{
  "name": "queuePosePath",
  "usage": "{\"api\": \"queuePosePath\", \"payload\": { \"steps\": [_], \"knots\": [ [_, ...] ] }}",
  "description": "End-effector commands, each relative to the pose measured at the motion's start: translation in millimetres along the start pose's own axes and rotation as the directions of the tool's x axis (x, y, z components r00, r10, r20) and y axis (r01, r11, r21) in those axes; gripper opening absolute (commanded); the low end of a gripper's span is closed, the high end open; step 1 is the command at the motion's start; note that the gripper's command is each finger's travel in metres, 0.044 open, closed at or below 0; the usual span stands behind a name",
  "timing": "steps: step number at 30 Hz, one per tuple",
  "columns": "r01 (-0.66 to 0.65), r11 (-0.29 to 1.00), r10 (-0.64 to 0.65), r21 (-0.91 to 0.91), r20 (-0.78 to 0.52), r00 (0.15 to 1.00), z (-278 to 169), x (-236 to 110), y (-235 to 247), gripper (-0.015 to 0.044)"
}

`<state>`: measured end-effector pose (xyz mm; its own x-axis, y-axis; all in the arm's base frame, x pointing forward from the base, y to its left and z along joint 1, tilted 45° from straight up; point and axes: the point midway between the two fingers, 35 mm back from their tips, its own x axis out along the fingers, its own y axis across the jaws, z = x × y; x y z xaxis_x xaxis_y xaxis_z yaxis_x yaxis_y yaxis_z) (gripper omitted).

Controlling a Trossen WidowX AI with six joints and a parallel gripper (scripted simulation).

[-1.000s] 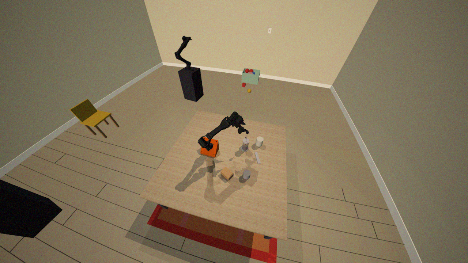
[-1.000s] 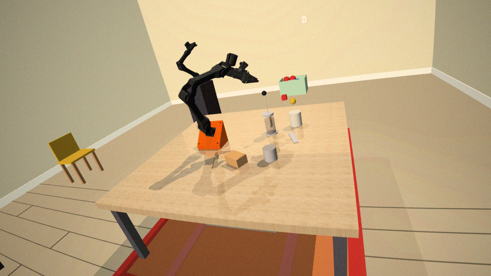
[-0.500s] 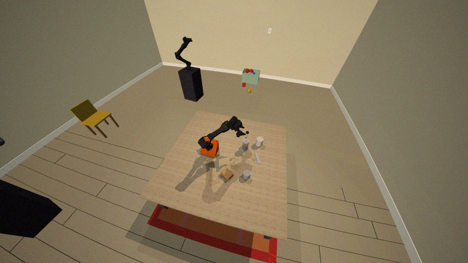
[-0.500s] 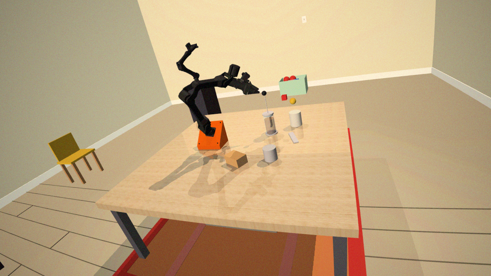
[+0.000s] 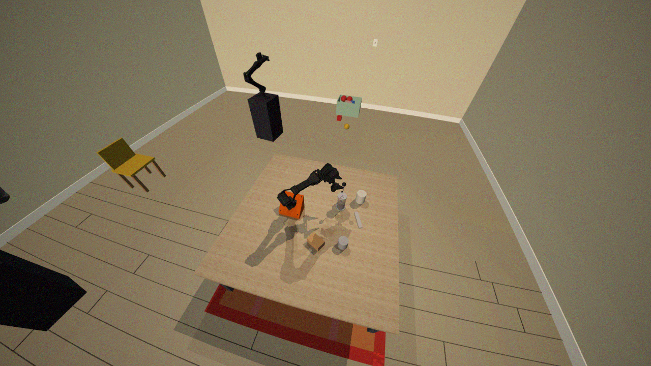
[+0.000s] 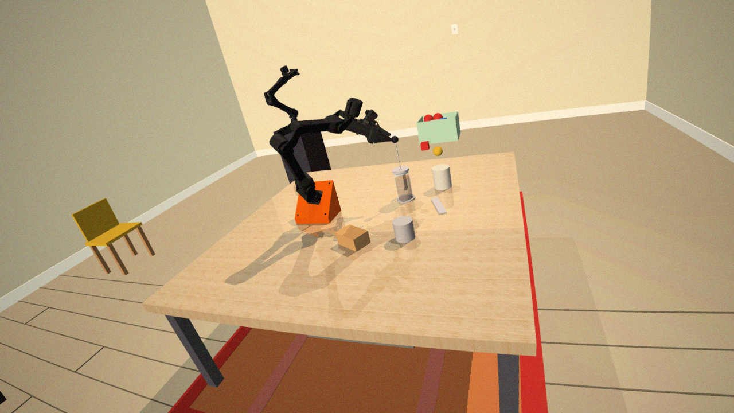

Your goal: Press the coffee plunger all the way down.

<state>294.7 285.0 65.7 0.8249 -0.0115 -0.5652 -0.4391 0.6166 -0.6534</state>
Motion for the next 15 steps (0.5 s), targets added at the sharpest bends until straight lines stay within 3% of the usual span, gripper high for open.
{"api": "queuePosePath", "payload": {
  "steps": [1, 11, 15],
  "knots": [
    [-0.003, 1.000, 0.003, -0.002, 0.004, 1.000, 1, 7, 0, 0.0440],
    [-0.001, 1.000, 0.001, -0.002, 0.005, 1.000, 1, 21, 0, 0.0440],
    [-0.001, 1.000, 0.001, -0.002, 0.005, 1.000, 1, 21, 0, 0.0335]
  ]
}}
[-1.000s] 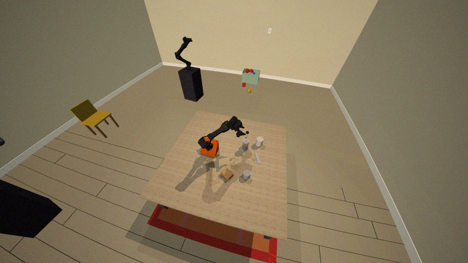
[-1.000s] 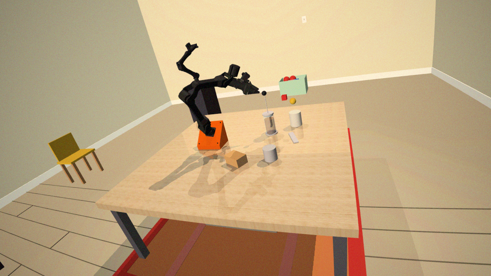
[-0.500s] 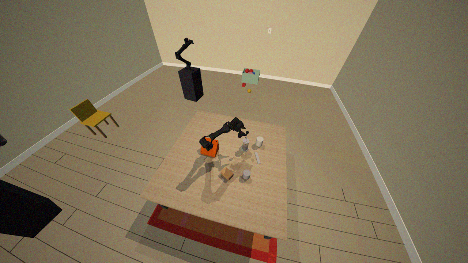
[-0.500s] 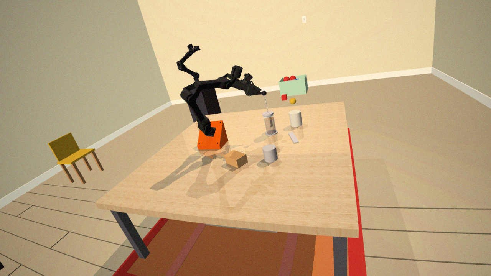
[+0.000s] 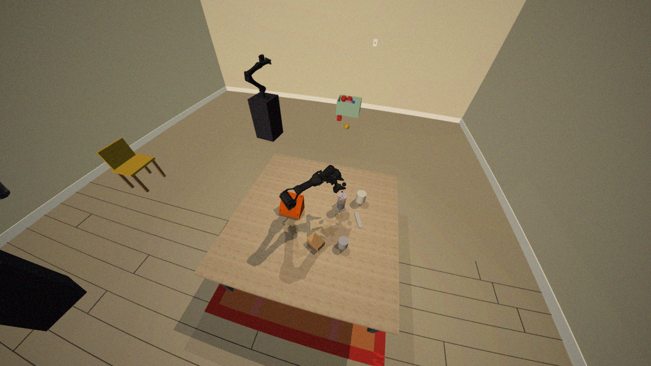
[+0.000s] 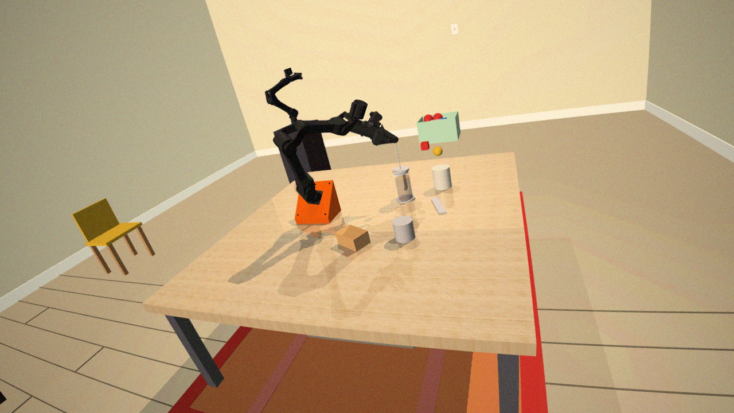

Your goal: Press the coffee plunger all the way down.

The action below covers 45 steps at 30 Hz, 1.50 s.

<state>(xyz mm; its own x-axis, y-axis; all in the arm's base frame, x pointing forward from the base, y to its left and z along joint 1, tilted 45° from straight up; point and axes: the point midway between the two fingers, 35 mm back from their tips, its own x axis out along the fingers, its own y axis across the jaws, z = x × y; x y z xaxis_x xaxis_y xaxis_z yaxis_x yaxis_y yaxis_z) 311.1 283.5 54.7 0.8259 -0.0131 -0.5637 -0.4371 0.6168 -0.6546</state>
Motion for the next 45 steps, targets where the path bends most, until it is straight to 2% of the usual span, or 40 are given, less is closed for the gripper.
{"api": "queuePosePath", "payload": {
  "steps": [1, 8, 21, 45],
  "knots": [
    [-0.003, 1.000, 0.003, -0.003, 0.005, 1.000, 1, 1, 1, 0.0309],
    [-0.003, 1.000, 0.003, -0.003, 0.005, 1.000, 1, 1, 1, 0.0128],
    [-0.004, 1.000, 0.004, -0.003, 0.005, 1.000, 0, 2, 1, 0.0128],
    [-0.005, 1.000, 0.005, -0.002, 0.003, 1.000, -30, 27, 3, 0.0128]
  ]
}}
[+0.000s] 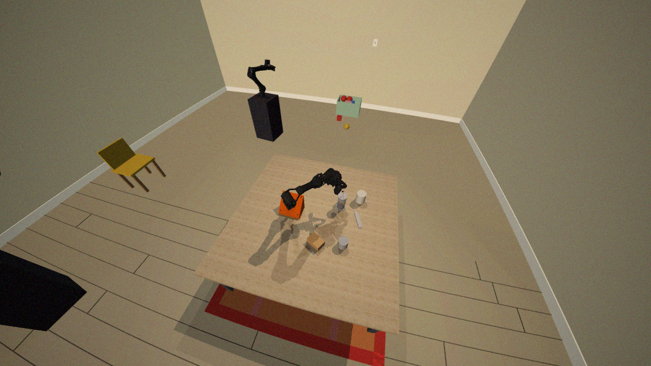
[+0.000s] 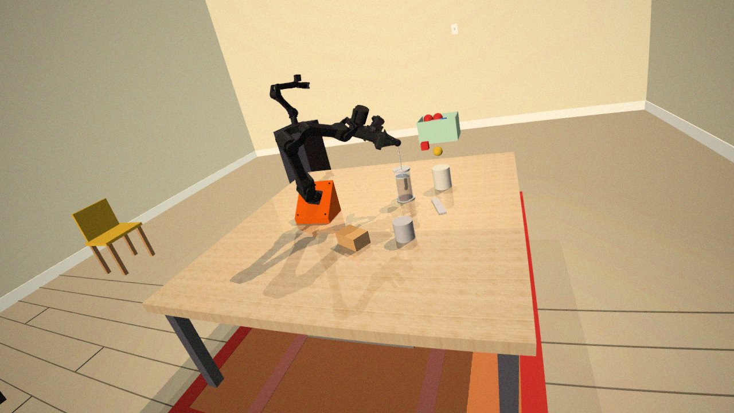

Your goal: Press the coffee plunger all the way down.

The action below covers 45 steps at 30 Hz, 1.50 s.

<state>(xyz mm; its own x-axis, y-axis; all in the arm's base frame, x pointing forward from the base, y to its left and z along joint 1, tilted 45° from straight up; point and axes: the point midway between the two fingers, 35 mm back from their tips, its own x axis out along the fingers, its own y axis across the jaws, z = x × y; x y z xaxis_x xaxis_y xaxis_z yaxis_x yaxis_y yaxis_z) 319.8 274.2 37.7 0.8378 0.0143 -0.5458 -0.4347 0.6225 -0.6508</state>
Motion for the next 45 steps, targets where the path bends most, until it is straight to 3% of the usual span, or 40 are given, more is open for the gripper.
{"api": "queuePosePath", "payload": {
  "steps": [1, 45],
  "knots": [
    [-0.005, 1.000, 0.005, -0.009, -0.032, 0.999, -19, 11, 2, 0.0128],
    [-0.001, 1.000, 0.001, -0.012, -0.028, 1.000, -71, 49, -1, 0.0128]
  ]
}}
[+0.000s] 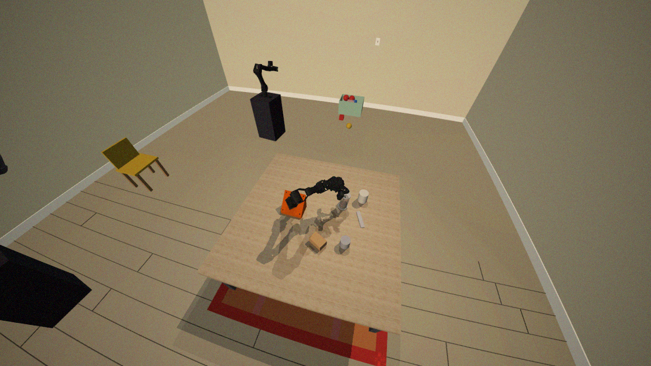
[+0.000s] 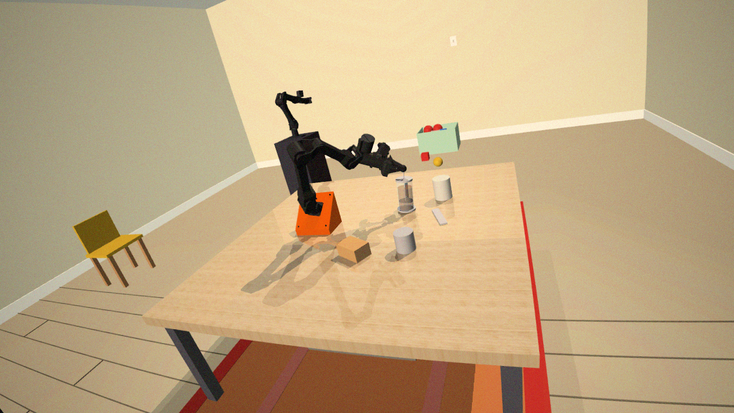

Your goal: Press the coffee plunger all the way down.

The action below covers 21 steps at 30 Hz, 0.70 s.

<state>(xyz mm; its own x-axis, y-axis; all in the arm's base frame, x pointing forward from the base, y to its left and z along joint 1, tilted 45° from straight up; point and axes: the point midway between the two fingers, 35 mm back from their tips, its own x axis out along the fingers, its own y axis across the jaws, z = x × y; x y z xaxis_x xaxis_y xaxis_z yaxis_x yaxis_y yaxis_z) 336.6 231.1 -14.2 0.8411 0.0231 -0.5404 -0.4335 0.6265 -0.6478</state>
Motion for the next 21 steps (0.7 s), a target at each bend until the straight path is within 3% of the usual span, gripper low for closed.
{"api": "queuePosePath", "payload": {
  "steps": [1, 21],
  "knots": [
    [0.000, 1.000, 0.000, -0.017, -0.039, 0.999, -15.5, 7.5, -0.4, 0.0128],
    [0.000, 1.000, -0.001, -0.017, -0.039, 0.999, -12.0, 9.8, 0.1, 0.0128]
  ]
}}
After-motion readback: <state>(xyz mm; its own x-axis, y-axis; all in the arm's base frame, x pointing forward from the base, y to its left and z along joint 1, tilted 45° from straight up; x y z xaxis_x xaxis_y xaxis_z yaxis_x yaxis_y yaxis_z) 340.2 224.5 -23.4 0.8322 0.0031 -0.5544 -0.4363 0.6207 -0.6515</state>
